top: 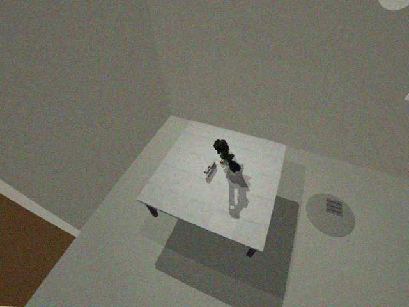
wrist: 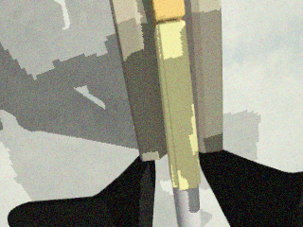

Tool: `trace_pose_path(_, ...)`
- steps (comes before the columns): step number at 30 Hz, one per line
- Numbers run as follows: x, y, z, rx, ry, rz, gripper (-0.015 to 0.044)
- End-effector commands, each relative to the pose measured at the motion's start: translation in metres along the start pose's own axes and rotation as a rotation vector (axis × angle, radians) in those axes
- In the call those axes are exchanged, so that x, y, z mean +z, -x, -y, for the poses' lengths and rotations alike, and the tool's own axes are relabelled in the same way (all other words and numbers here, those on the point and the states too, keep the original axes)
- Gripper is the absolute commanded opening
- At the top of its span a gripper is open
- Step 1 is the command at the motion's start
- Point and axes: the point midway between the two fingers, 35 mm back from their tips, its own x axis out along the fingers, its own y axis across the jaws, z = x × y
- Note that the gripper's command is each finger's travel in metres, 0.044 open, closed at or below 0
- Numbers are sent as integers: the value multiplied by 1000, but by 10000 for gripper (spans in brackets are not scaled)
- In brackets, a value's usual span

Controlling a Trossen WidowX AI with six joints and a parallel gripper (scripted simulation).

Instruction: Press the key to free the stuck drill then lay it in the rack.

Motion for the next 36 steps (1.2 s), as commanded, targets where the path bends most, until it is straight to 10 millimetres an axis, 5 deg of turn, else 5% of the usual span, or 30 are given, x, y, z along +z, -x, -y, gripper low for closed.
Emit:
trace_pose_path(1,0,1,0,0,-2,-1,262)
trace_pose_path(8,0,1,0,0,-2,-1,440)
trace_pose_path(30,-2,81,1,8,4,10,440)
trace_pose_path(32,-5,79,4,-22,-68,3,440)
trace_pose_path(36,-26,117,22,-177,-446,-32,440)
